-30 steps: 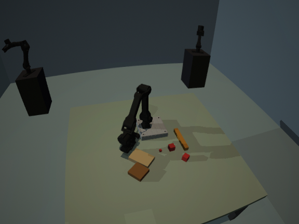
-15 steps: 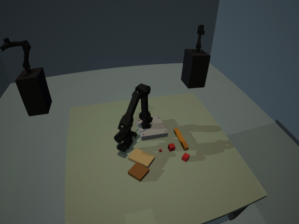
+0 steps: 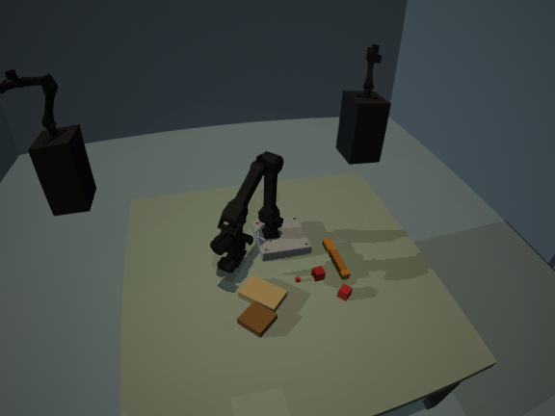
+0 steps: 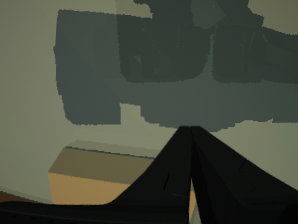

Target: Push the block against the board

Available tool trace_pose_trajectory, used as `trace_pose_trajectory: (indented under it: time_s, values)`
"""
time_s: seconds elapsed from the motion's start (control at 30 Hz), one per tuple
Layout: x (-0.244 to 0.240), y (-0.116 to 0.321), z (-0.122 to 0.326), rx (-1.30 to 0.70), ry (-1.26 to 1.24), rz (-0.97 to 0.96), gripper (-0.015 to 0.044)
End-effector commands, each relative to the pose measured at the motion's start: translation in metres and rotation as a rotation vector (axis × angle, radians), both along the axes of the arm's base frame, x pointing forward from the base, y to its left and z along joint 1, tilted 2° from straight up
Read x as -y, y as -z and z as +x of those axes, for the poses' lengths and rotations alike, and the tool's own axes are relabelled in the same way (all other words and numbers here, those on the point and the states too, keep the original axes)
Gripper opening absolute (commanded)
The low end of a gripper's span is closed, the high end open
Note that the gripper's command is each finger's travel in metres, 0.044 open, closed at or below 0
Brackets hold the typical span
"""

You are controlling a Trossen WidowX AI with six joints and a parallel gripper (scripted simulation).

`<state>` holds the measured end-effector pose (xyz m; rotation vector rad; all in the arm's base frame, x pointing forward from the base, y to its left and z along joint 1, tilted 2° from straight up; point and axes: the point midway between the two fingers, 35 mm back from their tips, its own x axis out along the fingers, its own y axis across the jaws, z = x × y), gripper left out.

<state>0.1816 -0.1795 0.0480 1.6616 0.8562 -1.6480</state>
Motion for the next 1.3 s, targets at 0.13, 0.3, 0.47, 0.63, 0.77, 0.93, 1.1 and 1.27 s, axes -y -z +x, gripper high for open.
trace_pose_trajectory:
  time_s: [0.13,0.3,0.47,0.63,0.77,0.93,1.1,1.27]
  values:
    - [-0.002,-0.002,0.001,0.003,-0.239,-0.002,0.0000]
    - [-0.003,-0.002,0.002,0.005,-0.411,-0.003,0.0000]
    - [-0.005,-0.002,0.003,0.007,-0.584,-0.003,0.0000]
    - [-0.006,-0.002,0.004,0.009,-0.757,-0.003,0.0000]
    - [-0.008,-0.002,0.005,0.011,-0.895,-0.004,0.0000]
    - [-0.009,-0.002,0.006,0.013,-1.068,-0.004,0.0000]
    - [-0.011,-0.002,0.007,0.014,-1.240,-0.004,0.0000]
    - [-0.012,-0.002,0.008,0.016,-1.413,-0.005,0.0000]
